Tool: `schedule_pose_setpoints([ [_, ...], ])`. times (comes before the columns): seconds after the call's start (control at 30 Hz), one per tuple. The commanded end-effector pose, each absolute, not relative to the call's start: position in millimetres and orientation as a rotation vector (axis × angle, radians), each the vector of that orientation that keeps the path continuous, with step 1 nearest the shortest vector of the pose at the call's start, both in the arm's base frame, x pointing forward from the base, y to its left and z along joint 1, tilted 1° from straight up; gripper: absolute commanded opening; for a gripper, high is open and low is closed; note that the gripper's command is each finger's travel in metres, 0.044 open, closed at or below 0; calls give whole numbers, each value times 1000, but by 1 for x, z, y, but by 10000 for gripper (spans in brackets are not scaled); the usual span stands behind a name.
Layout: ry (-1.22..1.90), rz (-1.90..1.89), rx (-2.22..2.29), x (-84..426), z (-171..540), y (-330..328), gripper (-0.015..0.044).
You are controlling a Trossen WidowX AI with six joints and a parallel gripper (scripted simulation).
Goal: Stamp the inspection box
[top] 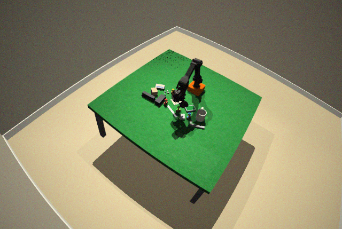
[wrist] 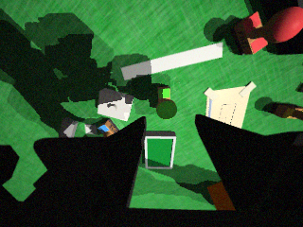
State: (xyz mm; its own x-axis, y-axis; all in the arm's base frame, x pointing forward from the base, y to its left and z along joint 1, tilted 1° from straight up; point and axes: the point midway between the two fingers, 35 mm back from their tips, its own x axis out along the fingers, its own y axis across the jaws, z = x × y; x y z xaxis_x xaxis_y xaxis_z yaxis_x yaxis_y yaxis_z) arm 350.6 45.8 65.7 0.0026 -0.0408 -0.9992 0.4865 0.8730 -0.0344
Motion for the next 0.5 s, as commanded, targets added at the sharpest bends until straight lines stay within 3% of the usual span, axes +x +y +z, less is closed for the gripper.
schedule_pose_setpoints([
  [0.0,1487,-422,375,348,126,46,253],
  [0.47,1487,-422,375,347,128,46,253],
])
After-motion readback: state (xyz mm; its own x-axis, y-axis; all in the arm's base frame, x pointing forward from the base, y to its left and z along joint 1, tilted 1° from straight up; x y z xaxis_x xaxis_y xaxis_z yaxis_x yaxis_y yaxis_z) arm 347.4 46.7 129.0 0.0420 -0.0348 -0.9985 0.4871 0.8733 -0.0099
